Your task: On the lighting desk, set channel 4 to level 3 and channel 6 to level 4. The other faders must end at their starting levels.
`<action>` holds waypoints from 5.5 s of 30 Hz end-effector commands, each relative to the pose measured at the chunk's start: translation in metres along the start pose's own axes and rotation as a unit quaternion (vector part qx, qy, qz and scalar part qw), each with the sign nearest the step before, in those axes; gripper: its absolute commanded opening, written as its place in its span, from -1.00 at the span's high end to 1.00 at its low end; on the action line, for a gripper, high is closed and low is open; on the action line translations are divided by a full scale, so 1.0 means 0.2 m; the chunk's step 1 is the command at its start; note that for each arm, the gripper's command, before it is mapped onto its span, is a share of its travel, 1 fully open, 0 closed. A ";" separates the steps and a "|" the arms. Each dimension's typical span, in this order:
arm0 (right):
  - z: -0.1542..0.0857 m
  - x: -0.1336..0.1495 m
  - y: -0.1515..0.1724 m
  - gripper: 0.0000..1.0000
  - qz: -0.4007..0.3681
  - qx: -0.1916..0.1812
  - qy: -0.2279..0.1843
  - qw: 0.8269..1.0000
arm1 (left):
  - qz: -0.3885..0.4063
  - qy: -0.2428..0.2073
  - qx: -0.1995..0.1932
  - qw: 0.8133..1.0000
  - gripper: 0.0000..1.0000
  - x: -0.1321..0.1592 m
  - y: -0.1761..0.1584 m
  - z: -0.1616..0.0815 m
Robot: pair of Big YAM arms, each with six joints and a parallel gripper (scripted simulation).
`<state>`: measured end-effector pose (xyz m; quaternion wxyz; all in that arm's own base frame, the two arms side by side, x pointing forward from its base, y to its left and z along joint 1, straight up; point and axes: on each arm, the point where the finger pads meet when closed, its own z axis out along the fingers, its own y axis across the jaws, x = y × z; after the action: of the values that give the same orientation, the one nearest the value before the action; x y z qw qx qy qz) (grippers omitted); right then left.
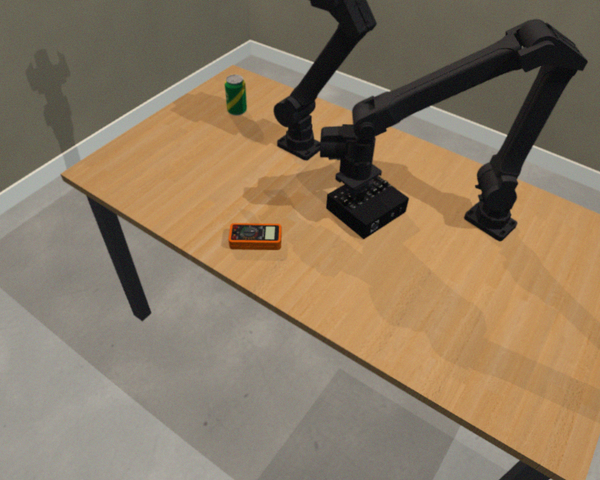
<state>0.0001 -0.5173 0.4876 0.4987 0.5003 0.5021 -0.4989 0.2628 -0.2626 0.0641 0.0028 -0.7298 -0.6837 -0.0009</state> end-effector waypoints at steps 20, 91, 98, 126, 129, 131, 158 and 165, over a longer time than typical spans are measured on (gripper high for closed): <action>0.03 -0.21 -0.01 -1.00 0.005 0.003 -0.028 1.000 | 0.001 -0.016 -0.016 1.000 1.00 0.00 0.05 -0.06; 0.03 -0.21 -0.01 -1.00 0.005 0.003 -0.028 1.000 | 0.004 -0.015 -0.015 1.000 1.00 -0.03 0.06 -0.28; 0.03 -0.21 -0.01 -1.00 0.005 0.003 -0.028 1.000 | 0.004 -0.015 -0.015 1.000 1.00 -0.03 0.06 -0.28; 0.03 -0.21 -0.01 -1.00 0.005 0.003 -0.028 1.000 | 0.003 -0.019 -0.019 1.000 -1.00 -0.04 0.06 -0.76; 0.03 -0.21 -0.01 -1.00 0.005 0.003 -0.028 1.000 | 0.003 -0.023 -0.024 0.999 -1.00 -0.03 0.06 -0.80; 0.03 -0.21 -0.01 -1.00 0.005 0.003 -0.028 1.000 | 0.003 -0.024 -0.026 0.999 -1.00 -0.03 0.06 -0.82; 0.03 -0.21 -0.01 -1.00 0.005 0.003 -0.028 1.000 | 0.003 -0.026 -0.028 0.999 -1.00 -0.04 0.07 -0.82; 0.03 -0.21 -0.01 -1.00 0.005 0.003 -0.028 1.000 | 0.003 -0.026 -0.028 0.999 -1.00 -0.04 0.07 -0.82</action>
<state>0.0001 -0.5173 0.4876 0.4987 0.5003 0.5021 -0.4989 0.2632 -0.2589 0.1976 0.0029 -0.7299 -0.6835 -0.0005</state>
